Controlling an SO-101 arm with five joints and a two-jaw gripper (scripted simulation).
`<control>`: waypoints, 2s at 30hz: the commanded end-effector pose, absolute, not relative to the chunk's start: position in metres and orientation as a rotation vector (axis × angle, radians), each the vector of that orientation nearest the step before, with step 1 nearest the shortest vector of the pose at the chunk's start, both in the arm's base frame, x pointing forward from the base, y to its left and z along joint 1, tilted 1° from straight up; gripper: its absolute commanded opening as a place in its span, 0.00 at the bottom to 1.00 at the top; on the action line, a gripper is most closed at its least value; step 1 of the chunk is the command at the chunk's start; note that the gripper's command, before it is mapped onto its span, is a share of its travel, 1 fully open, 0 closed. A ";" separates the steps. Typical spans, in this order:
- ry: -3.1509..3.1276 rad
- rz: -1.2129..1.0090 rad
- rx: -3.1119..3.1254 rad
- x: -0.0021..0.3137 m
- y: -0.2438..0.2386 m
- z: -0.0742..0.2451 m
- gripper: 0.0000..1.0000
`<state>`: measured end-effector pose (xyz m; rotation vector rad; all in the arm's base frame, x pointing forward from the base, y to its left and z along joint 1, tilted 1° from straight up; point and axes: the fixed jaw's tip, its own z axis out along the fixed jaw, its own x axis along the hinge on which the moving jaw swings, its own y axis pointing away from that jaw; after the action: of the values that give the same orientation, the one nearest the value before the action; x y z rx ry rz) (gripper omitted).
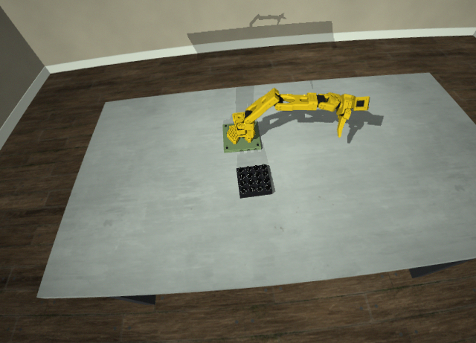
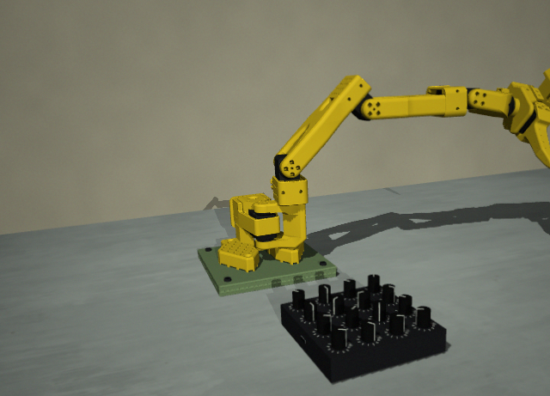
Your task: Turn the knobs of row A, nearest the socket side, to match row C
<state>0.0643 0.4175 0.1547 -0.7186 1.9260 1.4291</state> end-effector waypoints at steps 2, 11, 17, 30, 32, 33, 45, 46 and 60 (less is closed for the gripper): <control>1.920 1.435 -0.715 0.064 0.417 0.158 1.00; 1.920 1.435 -0.715 0.064 0.417 0.158 1.00; 1.920 1.435 -0.715 0.064 0.417 0.158 1.00; 2.052 1.326 -0.764 0.060 0.394 0.163 0.40; 2.105 1.279 -0.784 0.058 0.382 0.164 0.40; 2.105 1.279 -0.784 0.058 0.382 0.164 0.40; 2.454 0.902 -0.914 0.039 0.267 0.149 0.40; 2.483 0.864 -0.925 0.037 0.256 0.146 0.40; 2.688 0.557 -1.001 0.022 0.165 0.109 0.40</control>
<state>0.0252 0.1853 0.1116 -1.0020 2.6880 0.5549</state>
